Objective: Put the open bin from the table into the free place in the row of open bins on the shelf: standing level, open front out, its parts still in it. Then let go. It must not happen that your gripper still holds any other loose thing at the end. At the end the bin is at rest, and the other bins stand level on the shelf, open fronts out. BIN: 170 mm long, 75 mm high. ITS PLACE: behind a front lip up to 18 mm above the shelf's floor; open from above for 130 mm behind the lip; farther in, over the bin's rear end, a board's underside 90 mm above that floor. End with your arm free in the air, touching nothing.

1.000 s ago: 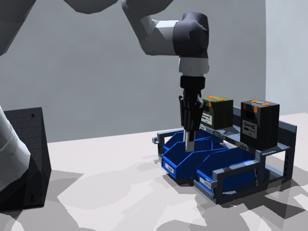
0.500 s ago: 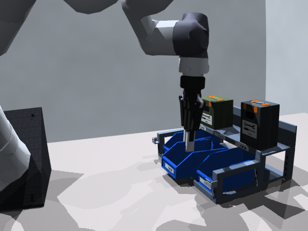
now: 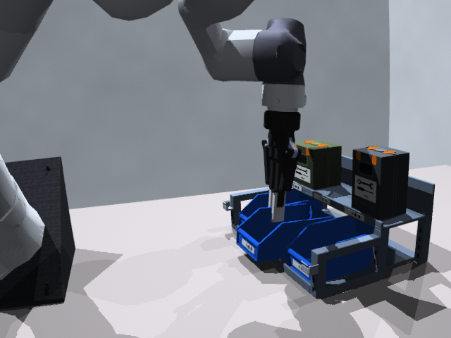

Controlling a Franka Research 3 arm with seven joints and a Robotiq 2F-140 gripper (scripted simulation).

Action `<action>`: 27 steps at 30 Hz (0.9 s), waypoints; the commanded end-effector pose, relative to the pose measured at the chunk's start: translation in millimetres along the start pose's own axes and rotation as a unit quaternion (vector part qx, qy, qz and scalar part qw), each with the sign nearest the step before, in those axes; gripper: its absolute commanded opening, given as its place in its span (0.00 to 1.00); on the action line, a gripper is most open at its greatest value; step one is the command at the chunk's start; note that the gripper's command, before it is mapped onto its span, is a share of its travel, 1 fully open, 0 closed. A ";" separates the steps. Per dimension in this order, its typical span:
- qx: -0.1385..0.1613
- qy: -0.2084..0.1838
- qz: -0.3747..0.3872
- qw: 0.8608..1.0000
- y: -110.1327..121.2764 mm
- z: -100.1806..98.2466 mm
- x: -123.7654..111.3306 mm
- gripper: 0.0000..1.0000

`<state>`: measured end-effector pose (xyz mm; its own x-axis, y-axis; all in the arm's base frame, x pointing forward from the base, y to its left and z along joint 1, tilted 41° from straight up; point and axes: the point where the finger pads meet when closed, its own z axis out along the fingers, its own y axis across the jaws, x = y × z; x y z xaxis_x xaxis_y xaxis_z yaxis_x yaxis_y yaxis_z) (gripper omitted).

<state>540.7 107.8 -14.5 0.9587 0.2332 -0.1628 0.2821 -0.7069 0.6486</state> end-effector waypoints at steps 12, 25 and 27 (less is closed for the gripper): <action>0.000 0.003 0.003 1.000 0.3 -1.3 1.1 0.06; 0.000 0.003 0.003 1.000 0.3 -5.0 0.8 0.06; 0.000 0.003 0.003 1.000 0.3 -5.6 0.7 0.06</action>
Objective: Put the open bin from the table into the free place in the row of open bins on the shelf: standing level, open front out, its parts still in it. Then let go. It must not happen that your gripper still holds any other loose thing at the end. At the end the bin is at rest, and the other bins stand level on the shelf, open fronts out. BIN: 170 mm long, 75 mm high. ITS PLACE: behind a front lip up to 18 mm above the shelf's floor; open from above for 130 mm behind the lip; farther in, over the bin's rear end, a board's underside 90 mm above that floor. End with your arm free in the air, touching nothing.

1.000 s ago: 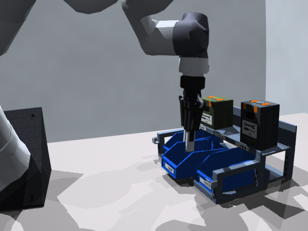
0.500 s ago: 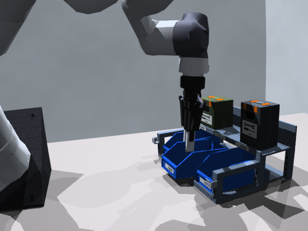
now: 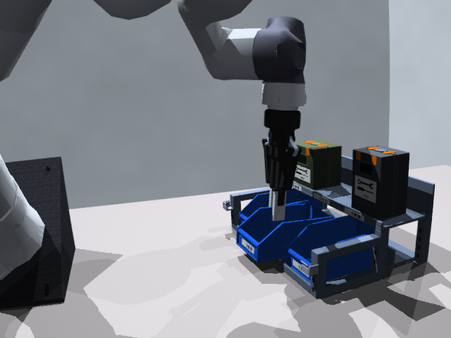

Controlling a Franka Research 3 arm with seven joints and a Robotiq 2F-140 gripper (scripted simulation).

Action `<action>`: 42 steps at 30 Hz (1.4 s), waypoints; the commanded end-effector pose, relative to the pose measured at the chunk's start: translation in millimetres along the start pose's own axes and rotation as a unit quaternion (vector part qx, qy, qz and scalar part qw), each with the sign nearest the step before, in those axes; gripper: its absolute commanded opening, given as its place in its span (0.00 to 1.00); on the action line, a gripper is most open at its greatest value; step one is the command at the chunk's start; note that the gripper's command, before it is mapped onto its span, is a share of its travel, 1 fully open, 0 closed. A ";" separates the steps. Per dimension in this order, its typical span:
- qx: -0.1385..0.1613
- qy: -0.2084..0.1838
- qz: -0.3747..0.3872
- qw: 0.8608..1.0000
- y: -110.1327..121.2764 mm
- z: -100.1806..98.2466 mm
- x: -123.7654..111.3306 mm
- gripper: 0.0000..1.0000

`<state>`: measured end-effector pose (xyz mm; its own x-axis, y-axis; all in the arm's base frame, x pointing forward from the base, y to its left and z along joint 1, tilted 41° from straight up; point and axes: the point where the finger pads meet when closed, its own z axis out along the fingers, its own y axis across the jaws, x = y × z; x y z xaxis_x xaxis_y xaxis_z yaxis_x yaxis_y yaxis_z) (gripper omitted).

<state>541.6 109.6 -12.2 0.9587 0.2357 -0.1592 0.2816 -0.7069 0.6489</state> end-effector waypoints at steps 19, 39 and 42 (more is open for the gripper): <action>0.000 0.000 0.002 1.000 -0.1 -20.9 -1.8 0.06; 0.000 0.000 0.002 1.000 -0.1 -52.9 -4.8 0.06; 0.000 0.000 0.002 1.000 -0.1 -58.4 -5.3 0.06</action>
<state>536.0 144.0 26.3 0.9620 0.2303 -0.1470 0.2695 -0.7110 0.6495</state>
